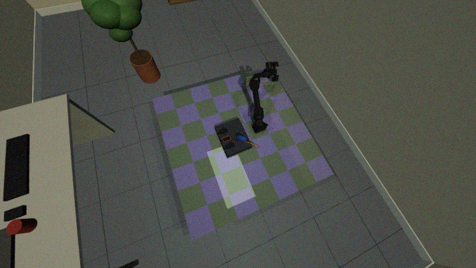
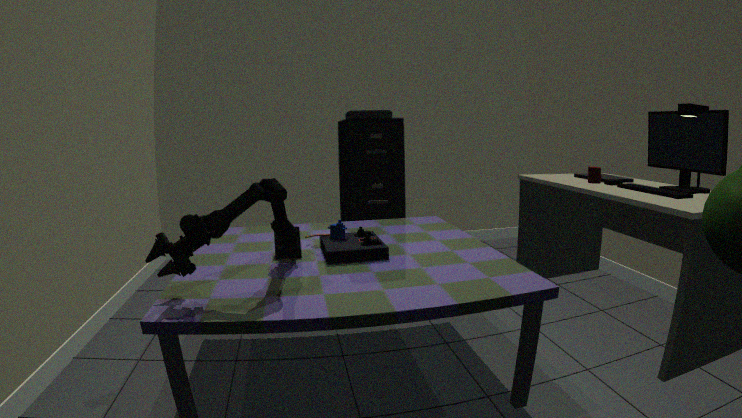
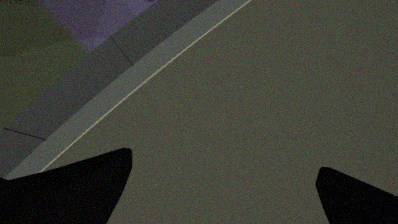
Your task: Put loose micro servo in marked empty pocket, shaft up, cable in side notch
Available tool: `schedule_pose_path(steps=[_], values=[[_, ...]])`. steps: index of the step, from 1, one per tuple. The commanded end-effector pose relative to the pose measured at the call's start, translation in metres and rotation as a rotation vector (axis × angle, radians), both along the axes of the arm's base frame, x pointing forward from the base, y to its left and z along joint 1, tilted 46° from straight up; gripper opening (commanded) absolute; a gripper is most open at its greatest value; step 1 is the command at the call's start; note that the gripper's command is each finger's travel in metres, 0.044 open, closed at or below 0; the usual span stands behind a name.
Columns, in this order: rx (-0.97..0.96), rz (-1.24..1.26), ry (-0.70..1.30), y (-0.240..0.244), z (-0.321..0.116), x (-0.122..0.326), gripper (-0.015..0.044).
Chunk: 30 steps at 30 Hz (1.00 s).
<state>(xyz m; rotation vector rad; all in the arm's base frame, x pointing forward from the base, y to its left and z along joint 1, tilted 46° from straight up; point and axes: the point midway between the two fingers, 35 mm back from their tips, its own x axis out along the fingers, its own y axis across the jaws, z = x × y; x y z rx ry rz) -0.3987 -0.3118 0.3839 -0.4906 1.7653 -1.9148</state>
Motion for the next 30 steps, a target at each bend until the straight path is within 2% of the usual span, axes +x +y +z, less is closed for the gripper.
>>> schedule_pose_path(steps=[1, 30], values=[[-0.054, 0.034, -0.040, -0.012, 0.003, 0.018, 0.0440], [-0.359, 0.365, -0.306, -0.091, 0.037, 0.171, 0.0440]])
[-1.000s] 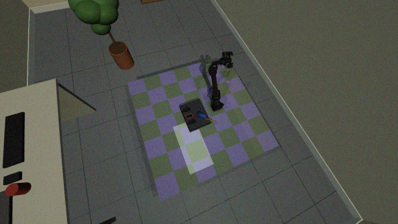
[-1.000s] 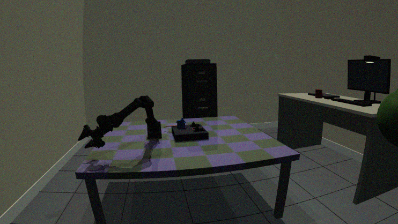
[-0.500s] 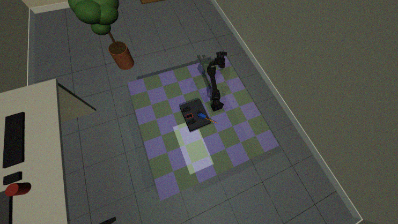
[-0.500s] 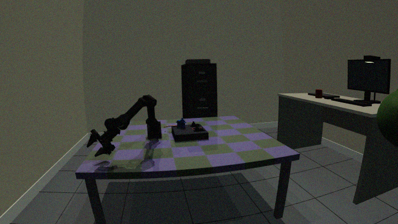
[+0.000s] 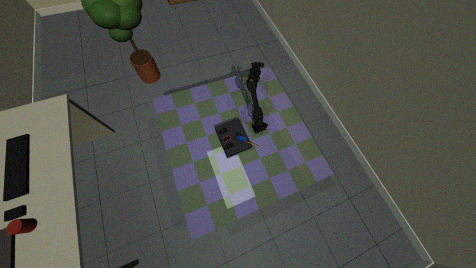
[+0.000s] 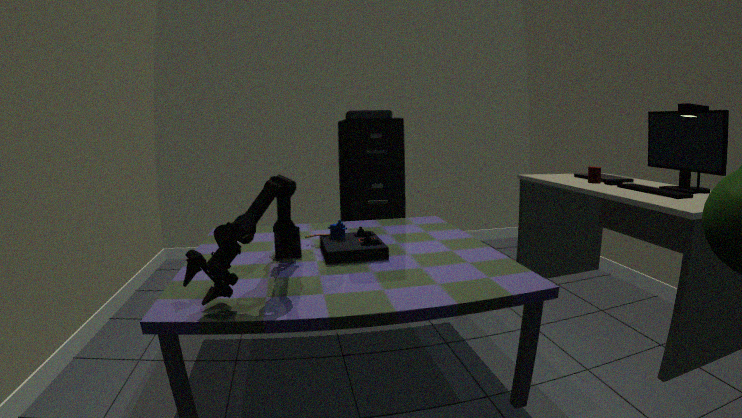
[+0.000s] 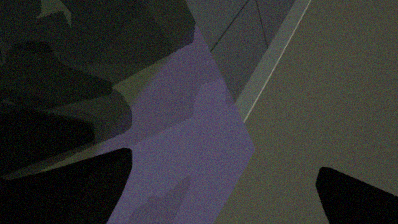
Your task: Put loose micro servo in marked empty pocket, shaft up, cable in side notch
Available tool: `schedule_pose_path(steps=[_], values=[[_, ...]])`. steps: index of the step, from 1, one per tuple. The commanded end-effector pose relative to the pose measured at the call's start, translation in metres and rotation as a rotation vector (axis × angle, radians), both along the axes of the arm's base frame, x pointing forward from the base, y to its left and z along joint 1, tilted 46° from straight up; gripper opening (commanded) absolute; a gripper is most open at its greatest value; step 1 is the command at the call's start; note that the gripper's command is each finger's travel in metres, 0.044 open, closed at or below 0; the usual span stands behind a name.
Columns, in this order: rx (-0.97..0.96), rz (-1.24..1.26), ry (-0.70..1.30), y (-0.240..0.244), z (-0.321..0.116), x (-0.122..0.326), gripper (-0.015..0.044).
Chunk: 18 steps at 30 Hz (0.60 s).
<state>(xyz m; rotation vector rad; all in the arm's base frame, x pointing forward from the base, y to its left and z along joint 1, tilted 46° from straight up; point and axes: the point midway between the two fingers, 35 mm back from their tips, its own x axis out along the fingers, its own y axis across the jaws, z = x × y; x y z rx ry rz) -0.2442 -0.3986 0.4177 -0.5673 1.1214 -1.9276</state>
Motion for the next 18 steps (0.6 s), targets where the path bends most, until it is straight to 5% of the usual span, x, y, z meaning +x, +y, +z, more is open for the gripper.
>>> schedule_pose_path(steps=[1, 18], values=[[-0.034, 0.043, -0.041, -0.006, 0.004, 0.022, 0.0440], [-0.093, 0.302, -0.161, -0.028, 0.018, 0.135, 0.0440]])
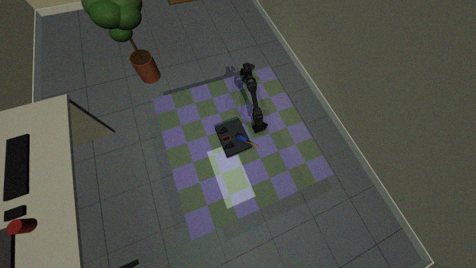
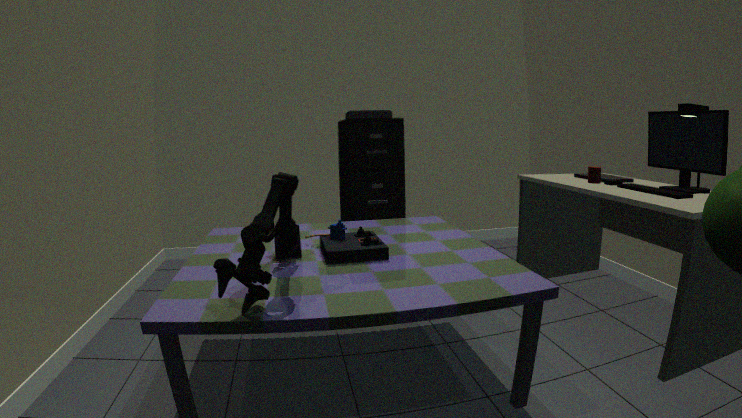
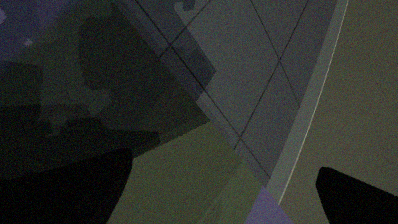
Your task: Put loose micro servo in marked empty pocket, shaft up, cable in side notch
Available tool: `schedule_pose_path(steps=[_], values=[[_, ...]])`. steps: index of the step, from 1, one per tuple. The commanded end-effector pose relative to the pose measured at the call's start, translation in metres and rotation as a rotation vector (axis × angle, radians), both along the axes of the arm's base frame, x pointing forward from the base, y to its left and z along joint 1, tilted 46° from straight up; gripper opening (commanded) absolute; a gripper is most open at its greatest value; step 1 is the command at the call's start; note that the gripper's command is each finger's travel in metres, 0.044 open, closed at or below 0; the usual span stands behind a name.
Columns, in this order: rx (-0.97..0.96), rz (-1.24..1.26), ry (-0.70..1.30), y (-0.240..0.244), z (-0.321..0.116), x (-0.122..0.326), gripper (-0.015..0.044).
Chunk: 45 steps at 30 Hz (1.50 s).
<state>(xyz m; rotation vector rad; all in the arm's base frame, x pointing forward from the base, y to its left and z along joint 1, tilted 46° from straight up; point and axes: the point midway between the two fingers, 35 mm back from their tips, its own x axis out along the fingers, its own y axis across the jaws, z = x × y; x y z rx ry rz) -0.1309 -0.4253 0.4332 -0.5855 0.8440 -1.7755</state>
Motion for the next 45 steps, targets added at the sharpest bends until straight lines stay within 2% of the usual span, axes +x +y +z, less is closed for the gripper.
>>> schedule_pose_path(steps=[1, 21, 27, 36, 45], values=[[-0.008, 0.073, -0.031, -0.001, 0.003, 0.030, 0.0440], [0.025, 0.425, -0.074, 0.002, 0.000, 0.182, 0.0440], [0.038, 0.483, -0.040, 0.013, -0.003, 0.211, 0.0440], [0.064, 0.580, -0.095, 0.024, -0.010, 0.253, 0.0440], [0.154, 0.703, -0.062, 0.040, -0.035, 0.310, 0.0440]])
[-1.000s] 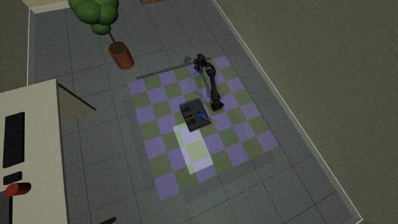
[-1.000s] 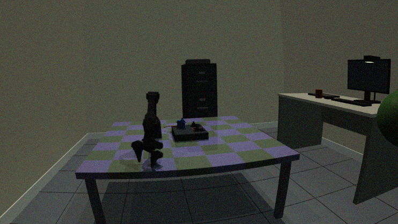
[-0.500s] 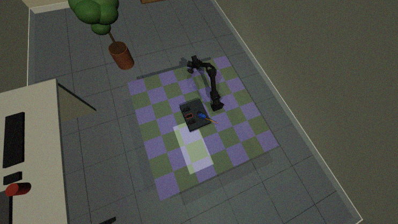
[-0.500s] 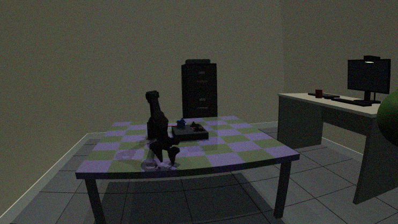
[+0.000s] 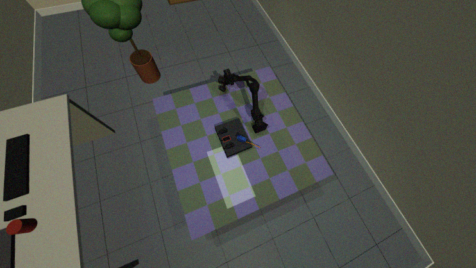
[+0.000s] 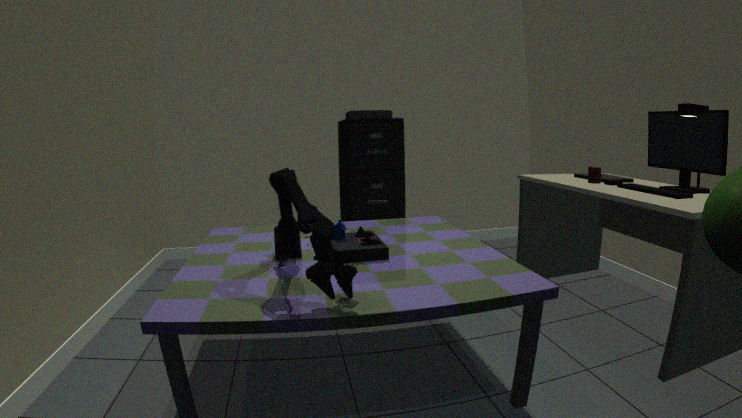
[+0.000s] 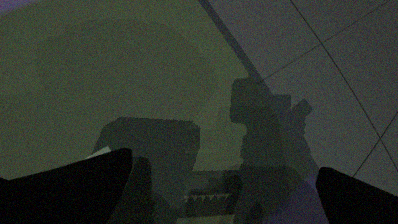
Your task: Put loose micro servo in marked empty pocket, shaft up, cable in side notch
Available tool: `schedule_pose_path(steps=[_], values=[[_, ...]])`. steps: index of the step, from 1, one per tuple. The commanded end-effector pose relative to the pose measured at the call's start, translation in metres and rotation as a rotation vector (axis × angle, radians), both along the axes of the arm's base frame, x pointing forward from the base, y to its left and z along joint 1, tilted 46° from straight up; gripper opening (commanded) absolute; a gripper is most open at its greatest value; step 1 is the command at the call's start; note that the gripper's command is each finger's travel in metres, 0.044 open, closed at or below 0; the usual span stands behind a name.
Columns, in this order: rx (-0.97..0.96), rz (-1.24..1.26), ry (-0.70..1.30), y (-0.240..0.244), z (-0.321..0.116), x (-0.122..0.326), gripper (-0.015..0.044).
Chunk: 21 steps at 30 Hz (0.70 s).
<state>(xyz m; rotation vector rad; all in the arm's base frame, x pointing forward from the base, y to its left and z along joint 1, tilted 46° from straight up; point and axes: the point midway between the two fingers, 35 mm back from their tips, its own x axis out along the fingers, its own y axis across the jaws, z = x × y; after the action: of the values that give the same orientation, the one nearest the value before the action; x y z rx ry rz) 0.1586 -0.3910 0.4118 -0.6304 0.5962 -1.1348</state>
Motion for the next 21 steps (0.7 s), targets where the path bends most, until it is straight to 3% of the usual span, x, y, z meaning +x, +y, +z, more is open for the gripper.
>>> schedule_pose_path(steps=[1, 21], values=[[0.049, 0.062, 0.034, 0.008, -0.018, 0.028, 0.0440], [0.267, 0.399, 0.309, 0.091, -0.118, 0.157, 0.0440]])
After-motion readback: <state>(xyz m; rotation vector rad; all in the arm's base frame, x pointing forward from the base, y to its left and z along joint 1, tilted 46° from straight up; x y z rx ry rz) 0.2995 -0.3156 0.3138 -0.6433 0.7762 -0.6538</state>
